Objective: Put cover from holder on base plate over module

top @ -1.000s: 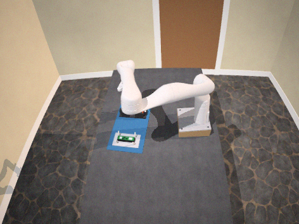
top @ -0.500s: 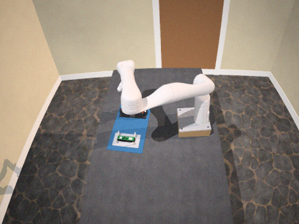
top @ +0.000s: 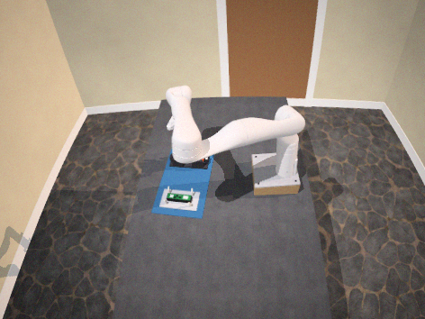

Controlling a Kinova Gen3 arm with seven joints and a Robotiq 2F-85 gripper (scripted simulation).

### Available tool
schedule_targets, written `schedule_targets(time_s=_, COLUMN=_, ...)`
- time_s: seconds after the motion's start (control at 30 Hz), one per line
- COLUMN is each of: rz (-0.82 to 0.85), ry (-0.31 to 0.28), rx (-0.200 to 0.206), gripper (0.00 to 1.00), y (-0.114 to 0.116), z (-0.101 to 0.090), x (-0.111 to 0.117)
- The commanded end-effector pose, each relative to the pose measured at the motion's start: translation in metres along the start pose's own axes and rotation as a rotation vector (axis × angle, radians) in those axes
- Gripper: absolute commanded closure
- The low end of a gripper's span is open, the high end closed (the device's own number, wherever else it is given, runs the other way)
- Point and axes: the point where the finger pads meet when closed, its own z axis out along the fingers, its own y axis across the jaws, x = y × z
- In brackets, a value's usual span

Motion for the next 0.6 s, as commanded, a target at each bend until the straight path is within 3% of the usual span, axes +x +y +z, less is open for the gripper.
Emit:
schedule_targets(time_s=0.0, rz=0.0, ry=0.002, rx=0.0, gripper=1.0, y=0.0, z=-0.0007, x=0.0004)
schedule_targets(time_s=0.57, rz=0.0, ry=0.002, rx=0.0, gripper=1.0, y=0.0001, z=-0.0067, x=0.0004)
